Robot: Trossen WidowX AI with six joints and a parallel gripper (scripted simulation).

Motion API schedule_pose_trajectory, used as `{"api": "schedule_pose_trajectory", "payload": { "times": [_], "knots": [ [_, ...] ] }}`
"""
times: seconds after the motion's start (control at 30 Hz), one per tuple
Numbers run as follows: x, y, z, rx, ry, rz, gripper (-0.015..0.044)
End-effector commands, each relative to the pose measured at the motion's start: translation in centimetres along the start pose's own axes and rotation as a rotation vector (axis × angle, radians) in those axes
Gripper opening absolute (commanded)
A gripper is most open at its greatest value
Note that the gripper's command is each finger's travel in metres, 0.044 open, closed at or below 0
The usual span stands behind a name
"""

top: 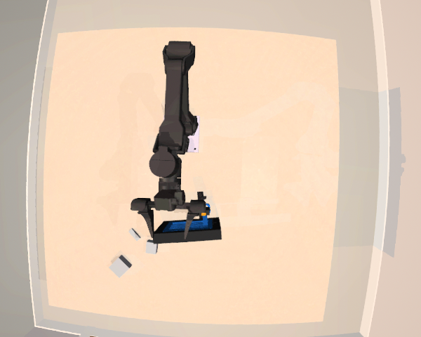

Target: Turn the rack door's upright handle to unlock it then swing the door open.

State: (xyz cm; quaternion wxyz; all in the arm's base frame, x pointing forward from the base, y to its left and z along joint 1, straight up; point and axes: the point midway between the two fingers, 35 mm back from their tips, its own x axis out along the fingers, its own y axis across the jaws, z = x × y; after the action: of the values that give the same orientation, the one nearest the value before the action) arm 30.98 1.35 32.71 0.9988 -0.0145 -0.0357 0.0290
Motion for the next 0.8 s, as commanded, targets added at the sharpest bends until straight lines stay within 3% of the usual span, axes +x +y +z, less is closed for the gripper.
{"api": "schedule_pose_trajectory", "payload": {
  "times": [0.0,0.1,0.77],
  "knots": [
    [0.0,0.0,0.0,0.001,0.004,0.001,0.0374],
    [0.7,0.3,-0.5,0.010,0.057,0.010,0.0297],
    [3.8,3.5,-4.7,0.049,0.520,0.088,0.0297]
  ]
}}
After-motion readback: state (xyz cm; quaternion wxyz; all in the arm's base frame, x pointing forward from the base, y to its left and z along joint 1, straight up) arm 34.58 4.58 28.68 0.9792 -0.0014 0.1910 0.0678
